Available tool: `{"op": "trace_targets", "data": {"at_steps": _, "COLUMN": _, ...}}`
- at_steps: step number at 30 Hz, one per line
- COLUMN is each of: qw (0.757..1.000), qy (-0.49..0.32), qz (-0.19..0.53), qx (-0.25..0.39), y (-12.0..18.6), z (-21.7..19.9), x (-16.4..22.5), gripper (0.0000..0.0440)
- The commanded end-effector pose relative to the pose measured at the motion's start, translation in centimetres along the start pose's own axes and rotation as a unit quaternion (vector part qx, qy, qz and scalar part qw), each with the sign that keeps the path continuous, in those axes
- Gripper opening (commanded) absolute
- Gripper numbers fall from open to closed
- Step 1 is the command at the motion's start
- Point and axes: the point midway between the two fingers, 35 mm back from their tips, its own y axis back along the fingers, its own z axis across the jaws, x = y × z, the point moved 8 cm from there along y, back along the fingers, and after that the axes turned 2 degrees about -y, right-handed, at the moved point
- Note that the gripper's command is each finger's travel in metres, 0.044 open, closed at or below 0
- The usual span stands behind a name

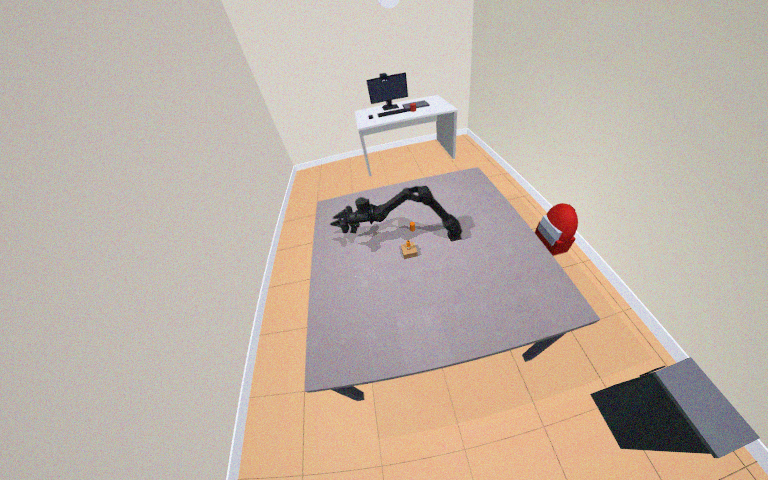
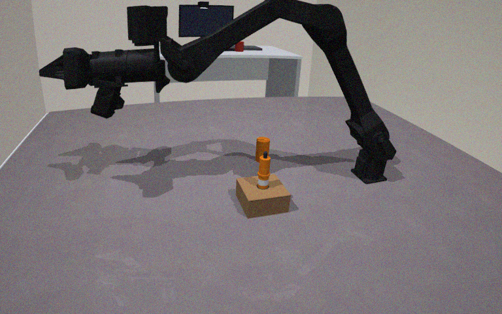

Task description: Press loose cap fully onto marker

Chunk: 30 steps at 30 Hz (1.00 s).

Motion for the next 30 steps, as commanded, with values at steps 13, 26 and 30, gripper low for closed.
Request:
{"op": "trace_targets", "data": {"at_steps": 13, "qw": 0.997, "qy": -0.011, "qz": -0.065, "qx": -0.035, "y": 2.1, "z": 0.5, "x": 2.2, "gripper": 0.0318}}
{"op": "trace_targets", "data": {"at_steps": 26, "qw": 0.99, "qy": -0.021, "qz": -0.123, "qx": -0.066, "y": 4.1, "z": 1.0, "x": 3.2, "gripper": 0.032}}
{"op": "trace_targets", "data": {"at_steps": 30, "qw": 0.987, "qy": -0.024, "qz": -0.14, "qx": -0.076, "y": 4.8, "z": 1.1, "x": 3.4, "gripper": 0.032}}
